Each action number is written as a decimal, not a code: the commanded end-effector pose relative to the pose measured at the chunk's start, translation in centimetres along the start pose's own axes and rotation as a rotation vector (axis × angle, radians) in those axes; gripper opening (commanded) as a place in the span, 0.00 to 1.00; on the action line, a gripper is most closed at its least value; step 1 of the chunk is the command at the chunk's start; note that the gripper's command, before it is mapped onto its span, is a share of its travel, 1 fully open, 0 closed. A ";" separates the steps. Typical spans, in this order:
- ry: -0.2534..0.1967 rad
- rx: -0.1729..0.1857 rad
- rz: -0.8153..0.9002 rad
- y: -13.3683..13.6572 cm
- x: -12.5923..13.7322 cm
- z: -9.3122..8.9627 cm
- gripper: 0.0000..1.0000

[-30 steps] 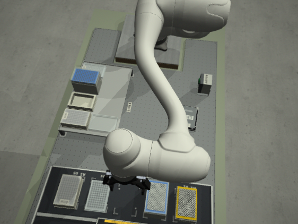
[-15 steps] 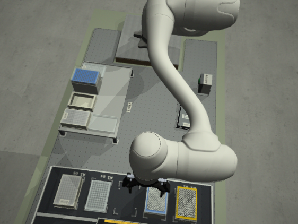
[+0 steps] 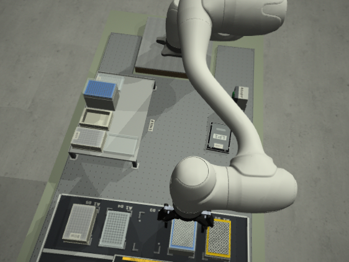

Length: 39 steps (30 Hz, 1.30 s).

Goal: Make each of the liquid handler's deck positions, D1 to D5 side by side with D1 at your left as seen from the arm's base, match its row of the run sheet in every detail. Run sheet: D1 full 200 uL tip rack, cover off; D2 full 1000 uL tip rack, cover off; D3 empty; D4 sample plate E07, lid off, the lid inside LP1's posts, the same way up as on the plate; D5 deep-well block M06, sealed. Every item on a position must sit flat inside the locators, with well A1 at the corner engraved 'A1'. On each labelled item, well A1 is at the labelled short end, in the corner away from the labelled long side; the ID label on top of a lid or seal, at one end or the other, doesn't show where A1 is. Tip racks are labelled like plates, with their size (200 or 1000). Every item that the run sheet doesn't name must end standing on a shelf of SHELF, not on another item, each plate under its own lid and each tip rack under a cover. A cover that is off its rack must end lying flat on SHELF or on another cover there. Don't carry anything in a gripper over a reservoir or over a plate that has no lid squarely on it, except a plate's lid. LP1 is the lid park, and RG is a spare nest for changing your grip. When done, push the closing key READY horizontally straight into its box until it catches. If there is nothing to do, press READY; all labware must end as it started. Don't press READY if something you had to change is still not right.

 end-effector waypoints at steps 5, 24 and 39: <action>0.002 -0.001 0.000 0.0 0.0 0.2 0.79; 0.002 -0.001 0.000 0.0 0.0 0.2 0.79; 0.002 -0.001 0.000 -4.5 0.2 0.2 0.79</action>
Point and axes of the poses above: the point where the finger pads meet when closed, its own z axis back along the fingers, its own y axis across the jaws, x = y × z, the point moved 9 cm from there along z, back along the fingers, and after that the axes turned 3 degrees about -z, right-handed, at the moved point
